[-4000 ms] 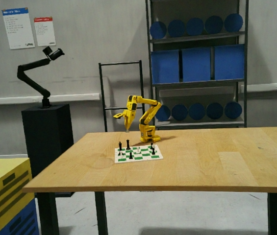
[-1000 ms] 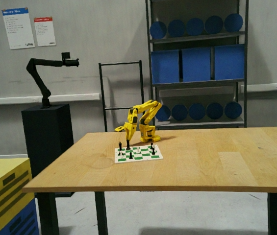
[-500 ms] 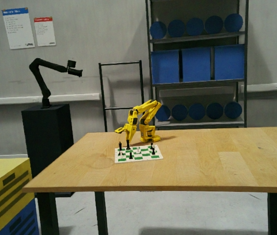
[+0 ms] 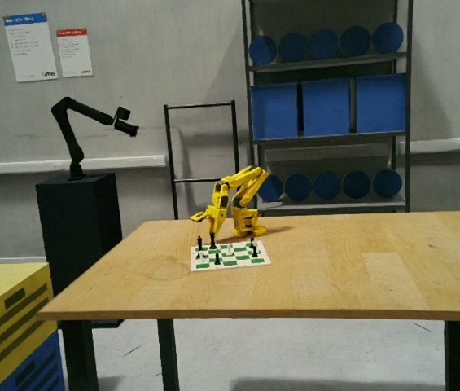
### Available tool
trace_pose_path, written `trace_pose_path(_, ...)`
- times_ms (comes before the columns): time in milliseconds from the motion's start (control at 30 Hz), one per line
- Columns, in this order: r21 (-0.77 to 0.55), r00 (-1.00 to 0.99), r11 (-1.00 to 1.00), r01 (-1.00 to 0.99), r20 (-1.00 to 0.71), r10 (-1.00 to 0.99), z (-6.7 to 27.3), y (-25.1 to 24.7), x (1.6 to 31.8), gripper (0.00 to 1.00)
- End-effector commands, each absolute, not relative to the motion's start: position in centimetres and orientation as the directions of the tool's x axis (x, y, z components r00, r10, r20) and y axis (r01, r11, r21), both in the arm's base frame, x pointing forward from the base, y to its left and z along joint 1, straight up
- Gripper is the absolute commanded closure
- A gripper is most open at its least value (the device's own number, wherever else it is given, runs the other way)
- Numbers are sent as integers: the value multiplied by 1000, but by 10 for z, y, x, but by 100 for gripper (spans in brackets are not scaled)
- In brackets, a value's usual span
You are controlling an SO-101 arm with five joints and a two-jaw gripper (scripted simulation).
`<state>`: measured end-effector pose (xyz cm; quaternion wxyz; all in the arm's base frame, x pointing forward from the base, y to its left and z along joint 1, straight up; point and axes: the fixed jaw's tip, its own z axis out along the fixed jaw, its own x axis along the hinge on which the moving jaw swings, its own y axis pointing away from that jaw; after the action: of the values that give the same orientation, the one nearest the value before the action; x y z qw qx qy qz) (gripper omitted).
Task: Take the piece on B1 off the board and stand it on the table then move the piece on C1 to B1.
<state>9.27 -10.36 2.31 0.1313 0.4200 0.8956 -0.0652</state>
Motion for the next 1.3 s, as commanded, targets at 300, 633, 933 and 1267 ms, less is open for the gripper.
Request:
trace_pose_path(300,-7,-629,652,758,-274,728,19,-100,92,90)
trace_pose_path(633,-6,-629,653,758,-274,728,19,-100,92,90)
trace_pose_path(933,1,-629,654,757,-274,728,19,-98,95,90)
trace_pose_path(1267,1,-622,647,763,-274,734,19,-97,93,90)
